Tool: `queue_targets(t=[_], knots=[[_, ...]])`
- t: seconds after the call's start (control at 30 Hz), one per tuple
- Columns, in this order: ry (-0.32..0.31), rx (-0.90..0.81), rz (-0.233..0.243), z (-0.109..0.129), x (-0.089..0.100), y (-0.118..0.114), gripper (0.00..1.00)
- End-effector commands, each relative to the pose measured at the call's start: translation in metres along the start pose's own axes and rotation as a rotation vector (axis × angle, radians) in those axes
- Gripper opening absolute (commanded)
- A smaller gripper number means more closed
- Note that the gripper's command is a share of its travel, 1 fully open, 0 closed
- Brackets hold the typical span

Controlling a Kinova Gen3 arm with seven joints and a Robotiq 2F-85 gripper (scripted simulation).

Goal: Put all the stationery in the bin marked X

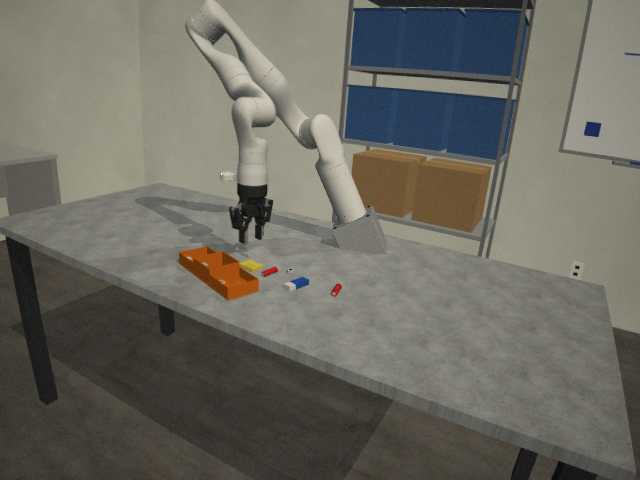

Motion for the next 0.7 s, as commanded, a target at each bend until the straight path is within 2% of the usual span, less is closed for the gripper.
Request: queue_targets(t=[0.0,0.07,0.37,0.43,0.6,0.67], knots=[[0.0,-0.001,0.002,0.0,0.0,0.0,0.55],[0.0,-0.001,0.002,0.0,0.0,0.0,0.55],[0.0,0.0,0.002,-0.001,-0.036,0.003,0.55],[0.0,0.0,0.002,-0.001,-0.036,0.003,0.55],[0.0,0.0,0.001,-0.001,-0.056,0.004,0.55],[0.0,0.0,0.001,-0.002,-0.058,0.005,0.55]])
Point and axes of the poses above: the point where the finger pads meet when closed, its own x axis back along the fingers, its own y axis across the jaws, z = x × y, the point moved 5 cm from there along x, back along the fingers, and after that the axes turned 9 degrees about -x, right-handed, at the moved point
